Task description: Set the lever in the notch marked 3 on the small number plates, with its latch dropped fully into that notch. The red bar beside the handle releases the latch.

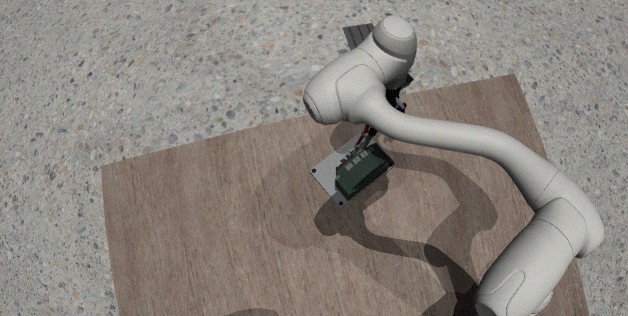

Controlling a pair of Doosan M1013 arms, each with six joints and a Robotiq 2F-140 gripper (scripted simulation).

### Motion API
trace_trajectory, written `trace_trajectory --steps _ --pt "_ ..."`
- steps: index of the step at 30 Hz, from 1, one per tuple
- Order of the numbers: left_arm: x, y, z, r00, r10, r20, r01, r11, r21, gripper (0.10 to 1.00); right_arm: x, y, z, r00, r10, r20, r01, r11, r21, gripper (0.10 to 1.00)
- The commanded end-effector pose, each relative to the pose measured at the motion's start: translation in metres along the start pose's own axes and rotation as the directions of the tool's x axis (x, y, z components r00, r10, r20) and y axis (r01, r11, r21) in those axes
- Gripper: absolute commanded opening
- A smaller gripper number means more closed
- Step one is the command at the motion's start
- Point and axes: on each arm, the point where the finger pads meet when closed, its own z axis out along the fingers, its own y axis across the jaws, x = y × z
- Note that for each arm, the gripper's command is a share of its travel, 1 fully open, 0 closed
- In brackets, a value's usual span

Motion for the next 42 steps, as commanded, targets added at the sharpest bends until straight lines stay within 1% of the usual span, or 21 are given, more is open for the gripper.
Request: trace_trajectory --steps 1,30,31,42 --pt "0.0001 -0.0001 -0.0006 1.000 0.000 -0.001 0.000 1.000 0.000 1.000 -0.0002 -0.0003 -0.0014 1.000 0.000 0.001 0.000 1.000 0.002 0.611" --pt "0.0001 -0.0001 -0.0006 1.000 0.000 -0.001 0.000 1.000 0.000 1.000 -0.0002 -0.0003 -0.0014 1.000 0.000 0.001 0.000 1.000 0.002 0.611" --pt "0.0001 -0.0001 -0.0006 1.000 0.000 -0.001 0.000 1.000 0.000 1.000 -0.0002 -0.0003 -0.0014 1.000 0.000 0.001 0.000 1.000 0.002 0.099" --pt "0.0001 -0.0001 -0.0006 1.000 0.000 -0.001 0.000 1.000 0.000 1.000 -0.0002 -0.0003 -0.0014 1.000 0.000 0.001 0.000 1.000 0.002 0.099"
